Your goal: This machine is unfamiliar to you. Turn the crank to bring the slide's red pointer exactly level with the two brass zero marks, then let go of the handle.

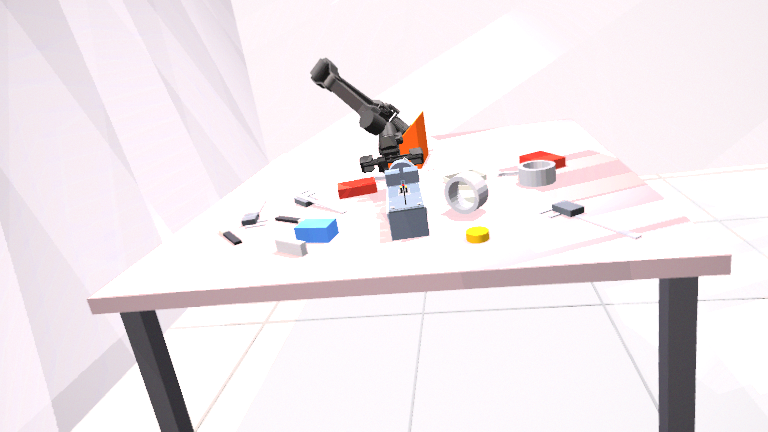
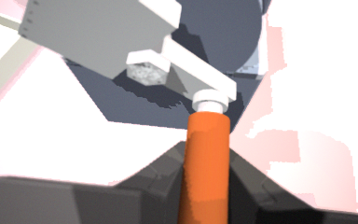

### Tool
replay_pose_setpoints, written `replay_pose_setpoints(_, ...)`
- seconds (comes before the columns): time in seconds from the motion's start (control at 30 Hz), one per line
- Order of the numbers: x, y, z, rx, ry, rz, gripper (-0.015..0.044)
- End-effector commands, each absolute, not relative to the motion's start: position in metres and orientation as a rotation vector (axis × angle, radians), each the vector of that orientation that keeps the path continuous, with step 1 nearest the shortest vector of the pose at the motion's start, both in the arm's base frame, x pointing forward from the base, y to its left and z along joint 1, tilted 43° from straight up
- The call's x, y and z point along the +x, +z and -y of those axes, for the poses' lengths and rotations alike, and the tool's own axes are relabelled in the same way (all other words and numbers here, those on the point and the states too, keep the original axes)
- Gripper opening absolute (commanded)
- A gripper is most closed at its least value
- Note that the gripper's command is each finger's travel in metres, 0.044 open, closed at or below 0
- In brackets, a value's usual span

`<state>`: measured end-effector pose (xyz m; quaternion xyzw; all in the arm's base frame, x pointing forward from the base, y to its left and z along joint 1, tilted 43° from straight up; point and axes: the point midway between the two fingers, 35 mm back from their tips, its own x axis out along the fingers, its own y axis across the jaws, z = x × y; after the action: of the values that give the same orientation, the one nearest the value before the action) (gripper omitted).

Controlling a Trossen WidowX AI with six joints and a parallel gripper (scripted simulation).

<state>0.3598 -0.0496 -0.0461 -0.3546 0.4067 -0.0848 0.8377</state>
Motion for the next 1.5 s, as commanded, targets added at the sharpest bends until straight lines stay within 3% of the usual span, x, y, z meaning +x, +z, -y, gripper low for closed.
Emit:
replay_pose_setpoints(0.0, 0.361, -0.037, 0.049, -0.752, -0.192, -0.85, 0.0)
replay_pose_setpoints(1.47, 0.36, -0.022, -0.001, -0.749, -0.191, -0.85, 0.0)
